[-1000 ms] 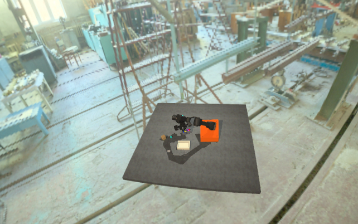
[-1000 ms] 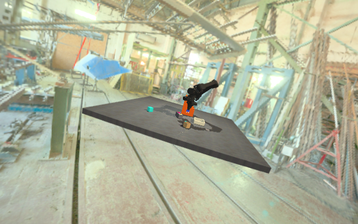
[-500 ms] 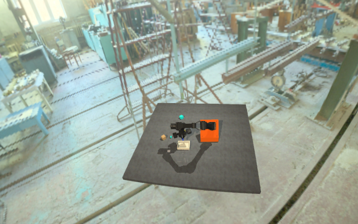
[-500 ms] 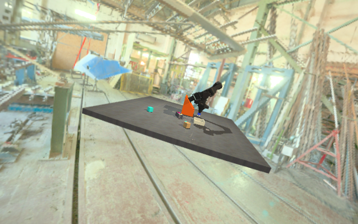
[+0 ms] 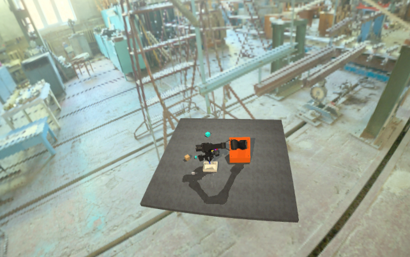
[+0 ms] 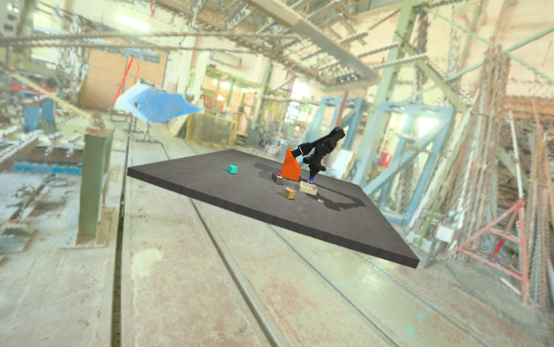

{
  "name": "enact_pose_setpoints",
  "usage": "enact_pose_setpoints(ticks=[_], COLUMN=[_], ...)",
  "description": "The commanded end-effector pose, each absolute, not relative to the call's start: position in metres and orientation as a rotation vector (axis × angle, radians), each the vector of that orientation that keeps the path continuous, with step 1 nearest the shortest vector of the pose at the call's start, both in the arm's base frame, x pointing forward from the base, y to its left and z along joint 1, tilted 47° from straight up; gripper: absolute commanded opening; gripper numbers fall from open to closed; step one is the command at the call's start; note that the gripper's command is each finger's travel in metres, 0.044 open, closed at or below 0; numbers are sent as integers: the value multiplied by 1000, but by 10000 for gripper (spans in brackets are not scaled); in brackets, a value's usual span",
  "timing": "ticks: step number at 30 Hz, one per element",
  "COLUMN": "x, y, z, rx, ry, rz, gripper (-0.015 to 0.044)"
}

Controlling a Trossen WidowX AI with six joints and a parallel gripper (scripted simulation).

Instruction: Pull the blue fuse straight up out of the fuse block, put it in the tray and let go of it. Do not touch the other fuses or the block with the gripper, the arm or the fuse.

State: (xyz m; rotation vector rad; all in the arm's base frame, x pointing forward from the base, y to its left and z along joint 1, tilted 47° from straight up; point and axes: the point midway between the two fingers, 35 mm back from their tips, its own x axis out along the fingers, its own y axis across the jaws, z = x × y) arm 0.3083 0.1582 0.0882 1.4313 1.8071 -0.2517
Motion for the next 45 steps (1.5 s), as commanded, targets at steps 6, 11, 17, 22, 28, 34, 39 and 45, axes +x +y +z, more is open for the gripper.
enact_pose_setpoints(ticks=[6, 11, 17, 22, 28, 34, 39, 45], x=[306, 306, 306, 306, 306, 307, 307, 307], y=[168, 174, 177, 177, 177, 149, 149, 149], z=[78, 72, 72, 72, 72, 96, 96, 95], rx=[1433, 1434, 1434, 1434, 1434, 1433, 1433, 1434], ry=[1812, 1813, 1812, 1812, 1812, 1812, 1812, 1811], rz=[-259, -258, -248, -248, -248, -259, -259, -266], gripper=[0, 0, 26, 157, 315, 330, 330, 330])
